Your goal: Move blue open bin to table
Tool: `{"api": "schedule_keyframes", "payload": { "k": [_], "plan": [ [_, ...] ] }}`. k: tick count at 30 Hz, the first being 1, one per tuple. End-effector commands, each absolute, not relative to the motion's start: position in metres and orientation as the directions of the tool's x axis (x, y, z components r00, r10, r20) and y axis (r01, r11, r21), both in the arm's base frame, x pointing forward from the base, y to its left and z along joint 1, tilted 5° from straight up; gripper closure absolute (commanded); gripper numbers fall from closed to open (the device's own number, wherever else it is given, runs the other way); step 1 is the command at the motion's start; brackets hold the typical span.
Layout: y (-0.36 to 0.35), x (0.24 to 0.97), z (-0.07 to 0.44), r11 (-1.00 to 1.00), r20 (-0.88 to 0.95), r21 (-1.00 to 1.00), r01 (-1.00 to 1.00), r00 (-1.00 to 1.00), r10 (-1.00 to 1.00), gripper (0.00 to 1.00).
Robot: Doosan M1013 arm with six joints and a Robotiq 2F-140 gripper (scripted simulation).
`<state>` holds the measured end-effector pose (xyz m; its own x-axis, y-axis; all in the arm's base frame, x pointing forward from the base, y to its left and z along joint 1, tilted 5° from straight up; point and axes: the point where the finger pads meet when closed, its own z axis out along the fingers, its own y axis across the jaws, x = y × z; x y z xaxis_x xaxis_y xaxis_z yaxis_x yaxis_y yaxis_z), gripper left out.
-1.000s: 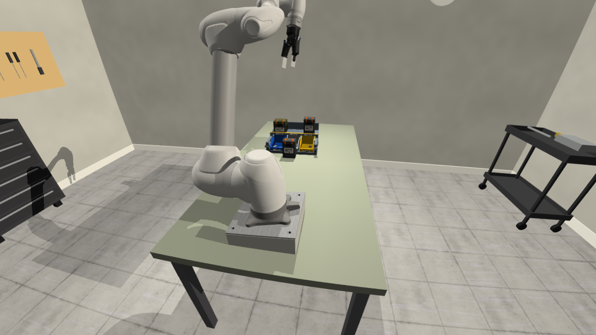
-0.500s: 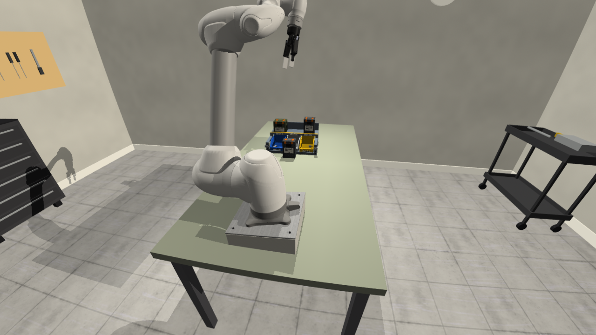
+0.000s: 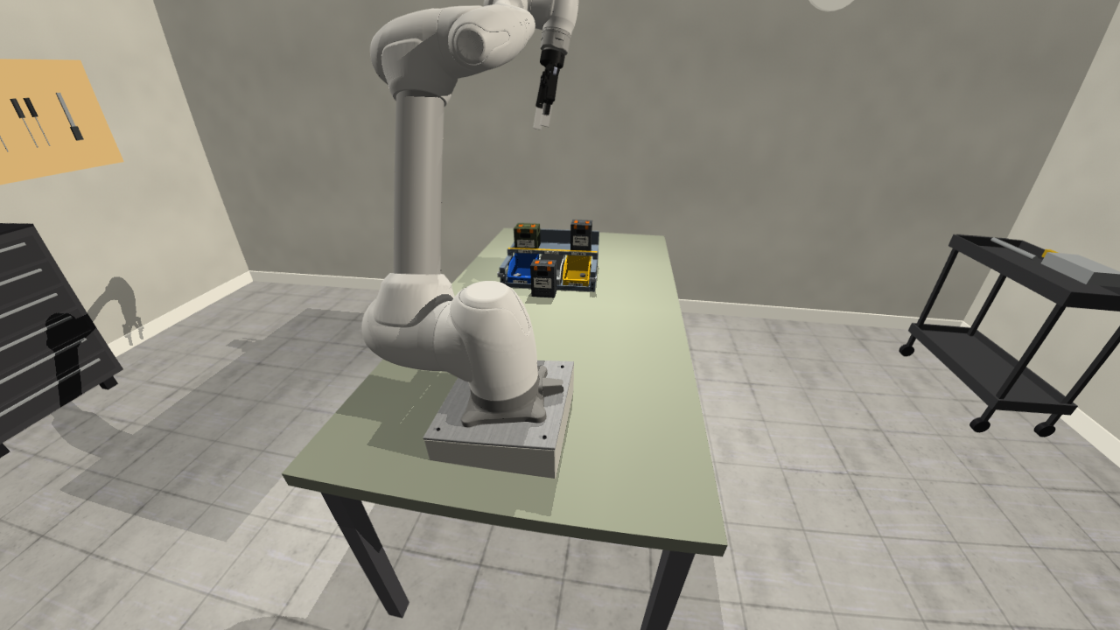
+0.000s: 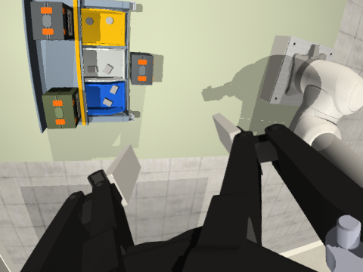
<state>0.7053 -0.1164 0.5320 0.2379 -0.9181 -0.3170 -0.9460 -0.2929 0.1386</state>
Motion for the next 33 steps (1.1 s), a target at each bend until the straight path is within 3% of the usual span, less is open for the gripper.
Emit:
{"api": "schedule_keyframes", "payload": {
  "k": [1, 13, 18, 30, 33],
  "plan": [
    [-0.1162, 0.7048, 0.5323, -0.101, -0.289, 0.165, -0.981, 0.050, -0.956, 0.43],
    [-0.1162, 0.7048, 0.5323, -0.101, -0.289, 0.165, -0.981, 0.050, -0.956, 0.43],
    [-0.1162, 0.7043, 0.5324, 0.156, -0.244, 0.191, -0.969, -0.201, -0.949, 0.43],
    [-0.1162, 0.7043, 0.5324, 0.156, -0.244, 0.191, -0.969, -0.201, -0.949, 0.43],
    [-0.1162, 0.7042, 0.5323, 0.306, -0.215, 0.200, -0.931, -0.347, -0.913, 0.43]
  ]
}}
